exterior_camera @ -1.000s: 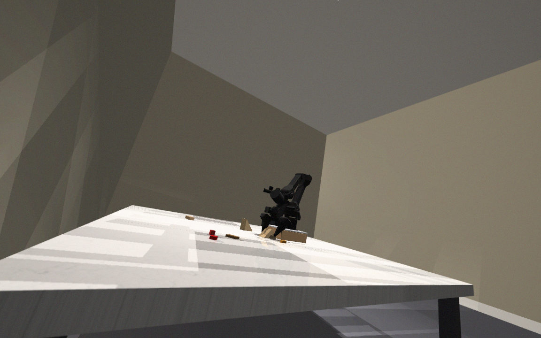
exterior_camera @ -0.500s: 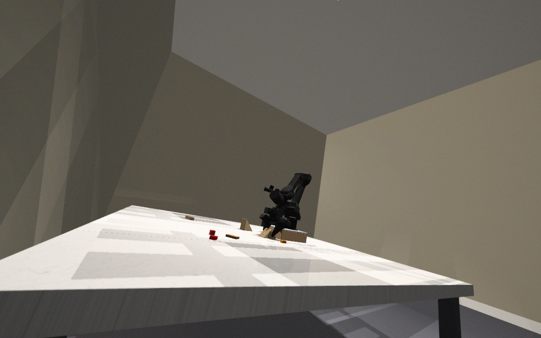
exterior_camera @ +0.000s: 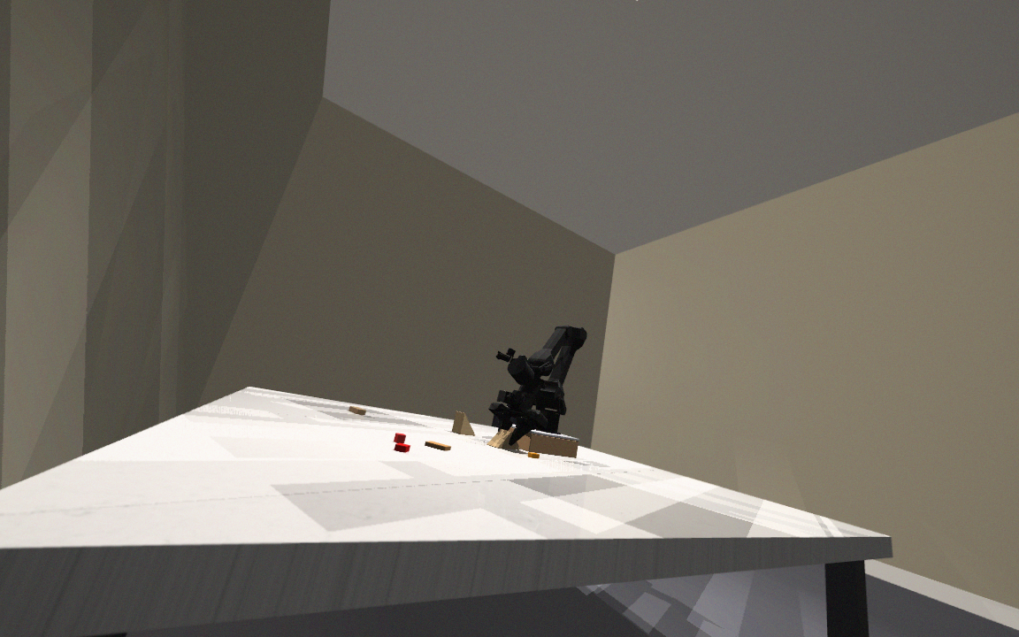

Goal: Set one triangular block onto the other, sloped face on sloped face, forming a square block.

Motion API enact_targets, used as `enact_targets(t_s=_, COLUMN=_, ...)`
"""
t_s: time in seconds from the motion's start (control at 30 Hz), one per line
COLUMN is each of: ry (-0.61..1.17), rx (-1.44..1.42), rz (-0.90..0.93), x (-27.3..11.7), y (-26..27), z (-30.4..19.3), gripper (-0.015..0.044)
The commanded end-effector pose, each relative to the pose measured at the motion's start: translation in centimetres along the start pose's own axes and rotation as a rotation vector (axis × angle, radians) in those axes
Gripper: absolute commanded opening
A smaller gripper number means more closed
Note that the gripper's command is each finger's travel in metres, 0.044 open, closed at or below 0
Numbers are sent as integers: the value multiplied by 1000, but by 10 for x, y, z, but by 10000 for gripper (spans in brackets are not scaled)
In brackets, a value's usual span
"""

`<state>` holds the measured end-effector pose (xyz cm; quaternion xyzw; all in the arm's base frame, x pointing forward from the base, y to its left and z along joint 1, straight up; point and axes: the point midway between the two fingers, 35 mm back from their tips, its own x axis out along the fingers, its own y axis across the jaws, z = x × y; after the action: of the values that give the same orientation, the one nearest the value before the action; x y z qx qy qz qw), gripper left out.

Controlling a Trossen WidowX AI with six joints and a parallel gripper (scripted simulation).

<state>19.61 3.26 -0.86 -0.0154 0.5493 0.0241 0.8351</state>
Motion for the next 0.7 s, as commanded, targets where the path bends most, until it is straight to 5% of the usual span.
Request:
enact_targets(t_s=0.0, ry=-7, rx=0, rz=1, x=-6, y=1, z=6, gripper=0)
enact_targets(t_s=0.67, ry=-7, rx=0, rz=1, x=-89, y=0, z=38, gripper=0)
